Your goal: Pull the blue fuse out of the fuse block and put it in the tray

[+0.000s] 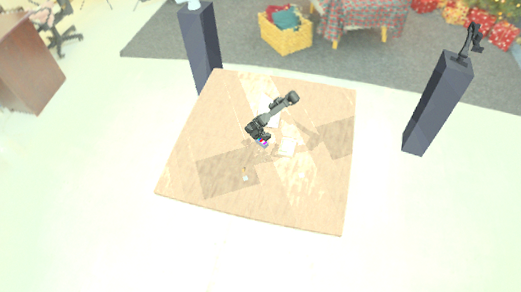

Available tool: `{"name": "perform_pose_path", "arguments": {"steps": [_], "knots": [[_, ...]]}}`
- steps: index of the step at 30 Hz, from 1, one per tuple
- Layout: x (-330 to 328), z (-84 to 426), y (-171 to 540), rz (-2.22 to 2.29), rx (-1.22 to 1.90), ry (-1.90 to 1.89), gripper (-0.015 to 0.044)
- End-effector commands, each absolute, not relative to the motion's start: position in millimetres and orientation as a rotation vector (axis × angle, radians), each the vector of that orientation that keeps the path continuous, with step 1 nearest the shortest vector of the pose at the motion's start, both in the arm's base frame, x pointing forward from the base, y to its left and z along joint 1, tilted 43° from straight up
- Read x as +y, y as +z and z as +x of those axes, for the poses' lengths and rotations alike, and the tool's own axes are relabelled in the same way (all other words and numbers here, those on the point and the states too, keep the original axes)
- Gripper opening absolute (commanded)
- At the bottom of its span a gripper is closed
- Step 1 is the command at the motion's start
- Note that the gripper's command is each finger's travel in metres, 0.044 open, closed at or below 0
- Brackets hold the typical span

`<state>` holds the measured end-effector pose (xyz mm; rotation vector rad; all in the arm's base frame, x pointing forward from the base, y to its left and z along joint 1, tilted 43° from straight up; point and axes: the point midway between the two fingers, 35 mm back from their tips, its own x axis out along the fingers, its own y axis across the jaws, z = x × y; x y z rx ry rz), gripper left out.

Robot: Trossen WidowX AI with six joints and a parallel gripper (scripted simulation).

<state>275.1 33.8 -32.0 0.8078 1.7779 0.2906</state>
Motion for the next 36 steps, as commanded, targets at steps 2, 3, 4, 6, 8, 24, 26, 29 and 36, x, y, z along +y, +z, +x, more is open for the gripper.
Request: {"name": "perform_pose_path", "arguments": {"steps": [2,3,4,6,8,24,26,29,36], "knots": [[36.5,272.5,-34.1,0.815,1.784,0.29,0.006],[36.5,272.5,-34.1,0.815,1.784,0.29,0.006],[36.5,272.5,-34.1,0.815,1.784,0.29,0.006],[36.5,272.5,-34.1,0.815,1.784,0.29,0.006],[36.5,272.5,-34.1,0.815,1.784,0.29,0.006],[43.0,270.8,-41.4,0.816,1.784,0.291,0.006],[43.1,270.8,-41.5,0.816,1.784,0.291,0.006],[43.1,270.8,-41.5,0.816,1.784,0.291,0.006],[42.2,271.7,-41.0,0.809,1.782,0.291,0.0033]]}}
